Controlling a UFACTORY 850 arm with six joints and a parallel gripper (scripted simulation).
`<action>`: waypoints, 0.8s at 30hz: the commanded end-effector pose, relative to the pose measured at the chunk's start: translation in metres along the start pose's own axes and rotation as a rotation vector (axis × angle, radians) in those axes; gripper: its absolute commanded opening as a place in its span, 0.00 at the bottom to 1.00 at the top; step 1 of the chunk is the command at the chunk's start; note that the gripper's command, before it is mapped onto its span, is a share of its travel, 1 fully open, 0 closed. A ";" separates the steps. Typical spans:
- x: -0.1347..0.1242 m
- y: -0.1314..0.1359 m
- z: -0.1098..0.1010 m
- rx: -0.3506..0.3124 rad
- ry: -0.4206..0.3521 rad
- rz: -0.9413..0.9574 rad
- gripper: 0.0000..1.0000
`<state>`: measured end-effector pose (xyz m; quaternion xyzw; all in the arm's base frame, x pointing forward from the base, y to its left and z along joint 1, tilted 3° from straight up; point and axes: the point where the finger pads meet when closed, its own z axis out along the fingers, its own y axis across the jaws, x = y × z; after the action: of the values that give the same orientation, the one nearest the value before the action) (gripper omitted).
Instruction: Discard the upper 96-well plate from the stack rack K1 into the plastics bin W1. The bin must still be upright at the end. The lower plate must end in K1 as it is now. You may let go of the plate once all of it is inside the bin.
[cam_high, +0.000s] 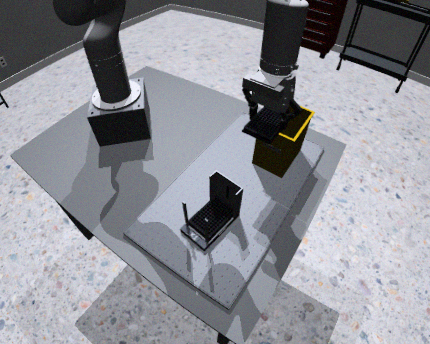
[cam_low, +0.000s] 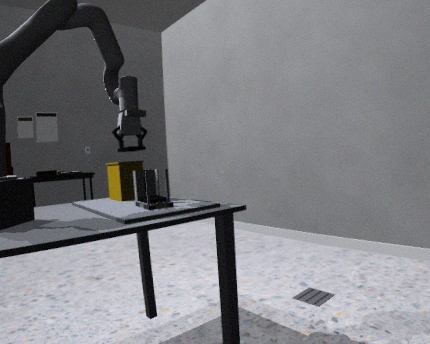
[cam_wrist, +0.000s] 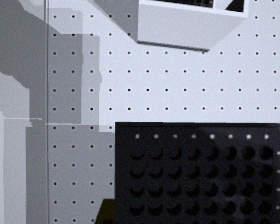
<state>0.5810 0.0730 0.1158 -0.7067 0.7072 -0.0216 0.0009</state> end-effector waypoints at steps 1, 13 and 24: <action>-0.010 -0.002 0.000 0.002 0.001 0.001 0.00; -0.050 -0.007 0.002 0.002 0.000 0.001 0.00; -0.080 -0.010 0.003 0.002 0.000 0.001 0.00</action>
<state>0.5886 0.1406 0.1107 -0.7064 0.7075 -0.0217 0.0008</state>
